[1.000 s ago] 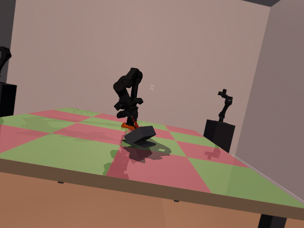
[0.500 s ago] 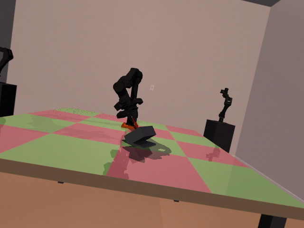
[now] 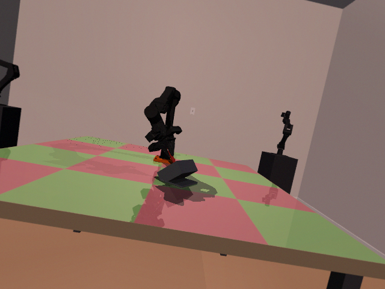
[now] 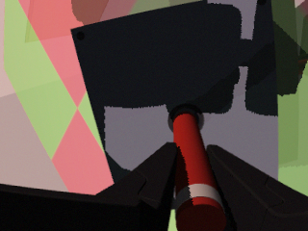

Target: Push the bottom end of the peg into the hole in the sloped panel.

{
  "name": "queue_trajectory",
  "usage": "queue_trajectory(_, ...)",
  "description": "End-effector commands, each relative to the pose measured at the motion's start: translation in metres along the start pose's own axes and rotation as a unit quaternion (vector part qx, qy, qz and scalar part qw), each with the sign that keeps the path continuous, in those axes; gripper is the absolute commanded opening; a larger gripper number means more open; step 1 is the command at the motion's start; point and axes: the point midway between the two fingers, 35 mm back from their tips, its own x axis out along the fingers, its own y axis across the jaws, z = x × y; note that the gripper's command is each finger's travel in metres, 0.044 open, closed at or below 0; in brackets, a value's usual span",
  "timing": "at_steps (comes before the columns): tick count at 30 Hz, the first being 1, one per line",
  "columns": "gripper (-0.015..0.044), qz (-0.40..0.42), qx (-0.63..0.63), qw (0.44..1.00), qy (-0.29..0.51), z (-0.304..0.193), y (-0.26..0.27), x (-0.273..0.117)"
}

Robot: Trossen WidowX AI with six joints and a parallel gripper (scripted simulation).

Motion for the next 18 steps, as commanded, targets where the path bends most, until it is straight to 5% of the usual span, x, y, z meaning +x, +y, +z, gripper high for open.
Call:
queue_trajectory(1,0.0,-0.002,0.002,1.0,0.0,0.0,-0.001,0.003)
queue_trajectory(18,0.0,-0.002,0.002,1.0,0.0,0.0,-0.002,0.014)
